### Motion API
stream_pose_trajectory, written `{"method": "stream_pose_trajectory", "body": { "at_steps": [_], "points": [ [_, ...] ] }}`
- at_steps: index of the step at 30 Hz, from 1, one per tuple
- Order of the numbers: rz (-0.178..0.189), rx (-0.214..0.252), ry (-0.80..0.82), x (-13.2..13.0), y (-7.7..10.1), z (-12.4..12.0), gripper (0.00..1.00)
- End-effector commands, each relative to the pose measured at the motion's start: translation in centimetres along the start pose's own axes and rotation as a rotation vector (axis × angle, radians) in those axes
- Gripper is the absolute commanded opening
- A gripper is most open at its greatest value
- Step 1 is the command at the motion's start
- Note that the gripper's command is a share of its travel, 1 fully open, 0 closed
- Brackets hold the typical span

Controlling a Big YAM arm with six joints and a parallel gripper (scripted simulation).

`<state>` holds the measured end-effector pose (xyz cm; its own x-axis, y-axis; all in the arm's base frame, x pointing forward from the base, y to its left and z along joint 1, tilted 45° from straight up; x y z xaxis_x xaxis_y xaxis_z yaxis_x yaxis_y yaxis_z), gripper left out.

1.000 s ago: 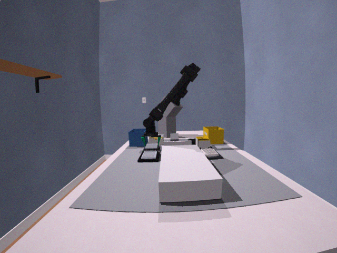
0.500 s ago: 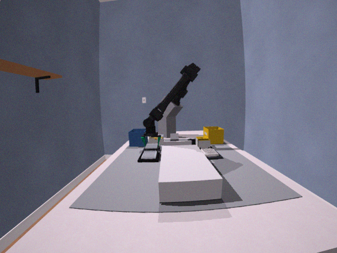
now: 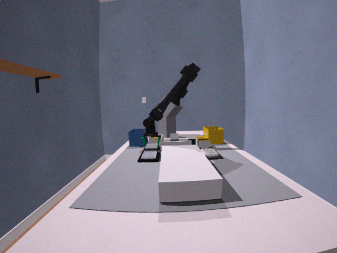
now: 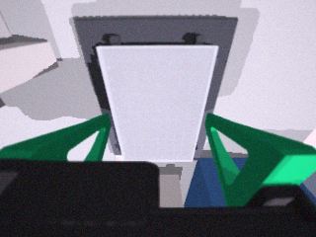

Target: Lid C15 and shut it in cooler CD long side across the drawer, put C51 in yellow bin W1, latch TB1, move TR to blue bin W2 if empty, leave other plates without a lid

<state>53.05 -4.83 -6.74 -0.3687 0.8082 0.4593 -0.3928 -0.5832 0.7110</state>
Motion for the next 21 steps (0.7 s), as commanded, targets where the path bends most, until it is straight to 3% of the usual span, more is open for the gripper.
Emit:
{"method": "stream_pose_trajectory", "body": {
  "at_steps": [1,4,7,21],
  "points": [
    [0.007,0.009,0.008,0.4,-1.0,-0.7,1.00],
    [0.007,0.009,0.016,0.3,-0.6,-0.7,1.00],
    [-0.013,-0.019,0.002,-0.5,2.0,0.3,1.00],
    [-0.014,-0.016,-0.003,-0.6,3.5,0.0,1.00]
  ]
}}
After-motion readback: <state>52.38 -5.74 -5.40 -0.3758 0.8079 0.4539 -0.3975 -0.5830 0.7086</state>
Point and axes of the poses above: the point where the finger pads meet when closed, its own y axis back along the fingers, its own x axis across the jaws, z = x × y, the point moved 10 cm from there along y, back along the fingers, and after that the axes turned 9 degrees about y, right-handed, at the moved point
